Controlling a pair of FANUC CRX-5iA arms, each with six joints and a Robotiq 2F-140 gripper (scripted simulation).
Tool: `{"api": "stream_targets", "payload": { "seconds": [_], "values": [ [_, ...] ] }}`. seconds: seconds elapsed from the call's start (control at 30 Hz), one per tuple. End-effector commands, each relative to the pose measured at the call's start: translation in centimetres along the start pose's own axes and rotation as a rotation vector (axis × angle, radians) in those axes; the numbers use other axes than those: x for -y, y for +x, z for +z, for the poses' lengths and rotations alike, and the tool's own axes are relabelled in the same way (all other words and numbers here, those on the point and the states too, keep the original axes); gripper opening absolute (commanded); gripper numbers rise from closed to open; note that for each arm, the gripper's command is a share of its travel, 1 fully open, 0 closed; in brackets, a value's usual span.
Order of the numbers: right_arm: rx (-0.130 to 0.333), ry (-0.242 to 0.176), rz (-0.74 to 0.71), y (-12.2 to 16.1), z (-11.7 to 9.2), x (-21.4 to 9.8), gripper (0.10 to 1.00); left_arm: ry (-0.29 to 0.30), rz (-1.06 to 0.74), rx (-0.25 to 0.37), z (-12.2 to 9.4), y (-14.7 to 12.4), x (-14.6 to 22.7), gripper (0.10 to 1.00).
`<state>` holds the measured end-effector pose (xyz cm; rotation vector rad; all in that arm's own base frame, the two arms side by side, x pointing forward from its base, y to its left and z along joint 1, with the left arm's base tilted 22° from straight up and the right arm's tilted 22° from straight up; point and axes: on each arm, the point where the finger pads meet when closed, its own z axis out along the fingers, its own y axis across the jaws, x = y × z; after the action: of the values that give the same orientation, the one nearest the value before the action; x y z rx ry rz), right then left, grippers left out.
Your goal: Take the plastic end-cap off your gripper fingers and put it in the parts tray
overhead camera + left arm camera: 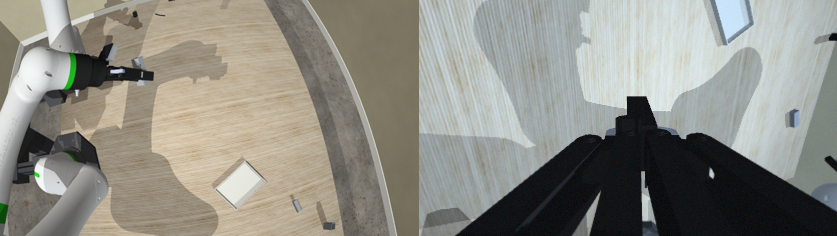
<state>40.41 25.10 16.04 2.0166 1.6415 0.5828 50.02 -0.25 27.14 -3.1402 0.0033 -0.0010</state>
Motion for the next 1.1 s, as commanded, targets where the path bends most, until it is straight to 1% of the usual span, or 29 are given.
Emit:
{"api": "stream_targets", "payload": {
  "seconds": [0.0, 0.13, 0.2, 0.37, 0.5, 0.7, 0.77, 0.87, 1.07],
  "values": [
    [0.042, 0.028, 0.099, -0.1, 1.2, -1.1, 0.099, 0.0, 0.001, -0.002, -0.1, 0.0, -0.1, 0.099],
    [0.071, 0.045, 0.176, -0.4, 2.2, -1.8, 0.099, 0.0, 0.001, -0.002, -0.1, 0.0, -0.1, 0.099],
    [0.071, 0.045, 0.176, -0.4, 2.2, -1.8, 0.099, 0.0, 0.001, -0.002, -0.1, 0.0, -0.1, 0.099],
    [0.166, 0.09, 0.432, -1.6, 5.9, -4.3, 0.099, 0.0, 0.001, -0.002, -0.1, 0.0, -0.1, 0.099],
    [0.223, 0.112, 0.581, -2.5, 8.3, -5.6, 0.099, 0.0, 0.001, -0.002, -0.1, 0.0, -0.1, 0.099],
    [0.273, 0.129, 0.703, -3.6, 10.4, -6.6, 0.099, 0.0, 0.001, -0.002, -0.1, 0.0, -0.1, 0.099],
    [0.273, 0.129, 0.703, -3.6, 10.4, -6.6, 0.099, 0.0, 0.001, -0.002, -0.1, 0.0, -0.1, 0.099],
    [0.326, 0.144, 0.851, -4.8, 13.0, -7.8, 0.099, 0.0, 0.001, -0.002, -0.1, 0.0, -0.1, 0.099],
    [0.393, 0.16, 1.043, -6.7, 16.6, -9.3, 0.099, 0.0, 0.001, -0.002, -0.1, 0.0, -0.1, 0.099]
  ]
}}
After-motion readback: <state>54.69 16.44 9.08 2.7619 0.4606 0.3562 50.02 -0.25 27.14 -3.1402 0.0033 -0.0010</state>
